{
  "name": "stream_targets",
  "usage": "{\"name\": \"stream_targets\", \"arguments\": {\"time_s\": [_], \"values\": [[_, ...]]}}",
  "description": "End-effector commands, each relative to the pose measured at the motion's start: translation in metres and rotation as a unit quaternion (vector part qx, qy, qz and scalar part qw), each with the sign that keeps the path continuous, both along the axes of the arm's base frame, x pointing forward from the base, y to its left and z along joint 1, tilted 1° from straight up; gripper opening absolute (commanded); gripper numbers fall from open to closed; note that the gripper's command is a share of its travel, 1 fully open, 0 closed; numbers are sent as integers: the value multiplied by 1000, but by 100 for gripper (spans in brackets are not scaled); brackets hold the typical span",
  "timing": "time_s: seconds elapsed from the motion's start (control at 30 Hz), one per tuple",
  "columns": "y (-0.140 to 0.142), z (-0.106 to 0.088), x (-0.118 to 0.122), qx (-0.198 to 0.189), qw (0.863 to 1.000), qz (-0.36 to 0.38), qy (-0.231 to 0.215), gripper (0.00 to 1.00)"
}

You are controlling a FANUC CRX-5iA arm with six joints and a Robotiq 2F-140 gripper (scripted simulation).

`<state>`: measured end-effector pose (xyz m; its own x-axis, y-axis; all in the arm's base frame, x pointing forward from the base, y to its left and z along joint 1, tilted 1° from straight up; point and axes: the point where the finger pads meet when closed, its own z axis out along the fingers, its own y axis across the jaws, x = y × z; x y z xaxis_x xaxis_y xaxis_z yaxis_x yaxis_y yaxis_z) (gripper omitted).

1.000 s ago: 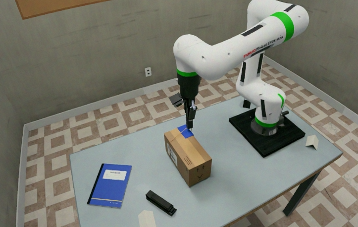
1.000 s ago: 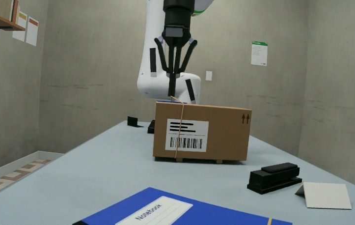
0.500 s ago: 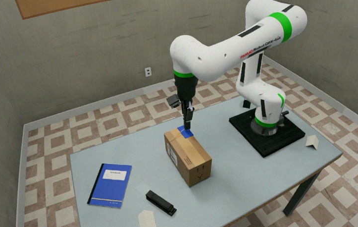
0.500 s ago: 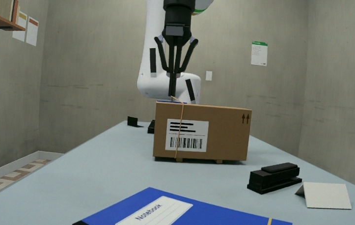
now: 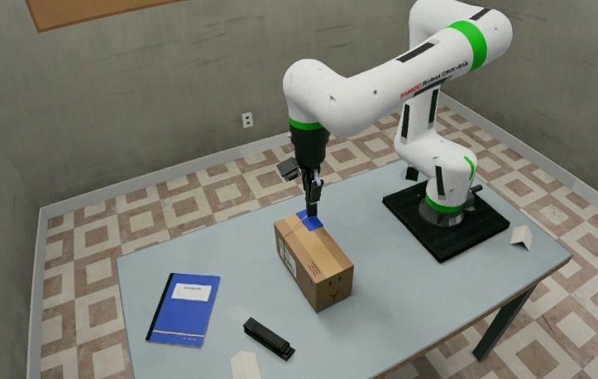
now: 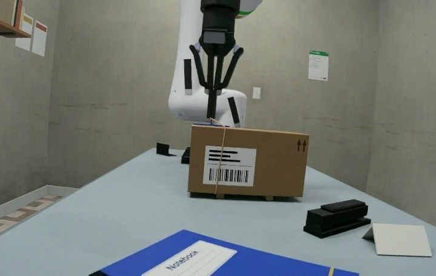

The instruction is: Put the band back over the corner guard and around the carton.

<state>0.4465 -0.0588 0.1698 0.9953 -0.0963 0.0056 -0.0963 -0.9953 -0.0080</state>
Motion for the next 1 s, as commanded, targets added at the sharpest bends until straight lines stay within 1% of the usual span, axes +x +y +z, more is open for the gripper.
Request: {"name": "stream_targets", "arguments": {"time_s": [0.0, 0.37, 0.83, 0.87, 0.97], "values": [[0, -1, 0, 0, 1000, 0, -1, 10], [0, -10, 0, 0, 1000, 0, -1, 10], [0, -10, 0, 0, 1000, 0, -1, 10], [0, -10, 0, 0, 1000, 0, -1, 18], [0, -10, 0, 0, 1000, 0, -1, 18]]}}
